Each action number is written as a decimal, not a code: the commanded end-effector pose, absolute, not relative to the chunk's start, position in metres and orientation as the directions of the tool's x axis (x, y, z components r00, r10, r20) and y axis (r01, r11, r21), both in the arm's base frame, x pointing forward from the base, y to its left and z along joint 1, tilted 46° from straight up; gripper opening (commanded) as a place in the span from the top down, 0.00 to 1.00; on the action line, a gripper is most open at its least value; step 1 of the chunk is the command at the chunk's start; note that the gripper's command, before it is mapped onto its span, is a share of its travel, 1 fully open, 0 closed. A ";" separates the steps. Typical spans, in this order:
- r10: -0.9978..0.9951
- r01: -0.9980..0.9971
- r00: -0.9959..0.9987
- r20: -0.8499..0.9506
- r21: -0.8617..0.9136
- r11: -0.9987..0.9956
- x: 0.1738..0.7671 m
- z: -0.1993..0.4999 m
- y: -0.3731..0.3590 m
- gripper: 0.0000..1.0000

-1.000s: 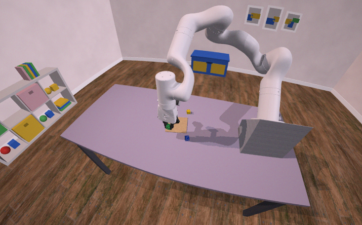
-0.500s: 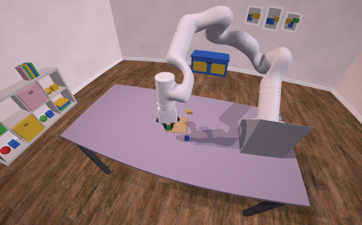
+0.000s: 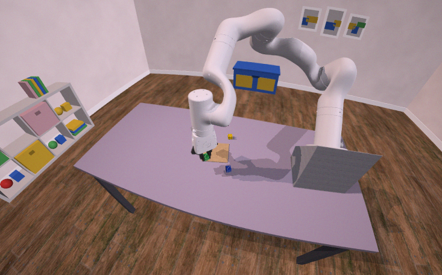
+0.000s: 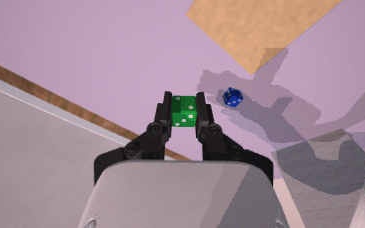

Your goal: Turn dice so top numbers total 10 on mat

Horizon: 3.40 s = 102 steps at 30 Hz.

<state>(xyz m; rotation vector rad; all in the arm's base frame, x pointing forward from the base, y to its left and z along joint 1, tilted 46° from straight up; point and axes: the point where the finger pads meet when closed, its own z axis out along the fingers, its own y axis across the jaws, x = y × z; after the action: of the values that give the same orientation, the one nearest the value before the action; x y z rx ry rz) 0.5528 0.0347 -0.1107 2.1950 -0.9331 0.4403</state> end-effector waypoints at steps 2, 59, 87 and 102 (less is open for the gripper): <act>-0.389 -0.577 0.817 0.427 0.576 -0.579 0.554 -0.113 0.037 0.79; 0.363 0.204 0.928 0.079 0.707 -0.677 0.553 -0.122 0.040 0.79; 0.676 0.205 0.550 0.490 0.705 -0.679 0.546 -0.123 0.038 0.79; 0.708 0.205 0.439 0.554 0.705 -0.679 0.545 -0.124 0.037 0.79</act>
<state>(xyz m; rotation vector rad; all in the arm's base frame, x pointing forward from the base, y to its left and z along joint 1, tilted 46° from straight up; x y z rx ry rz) 0.5442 0.0372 -0.1234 2.1488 0.7591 1.1844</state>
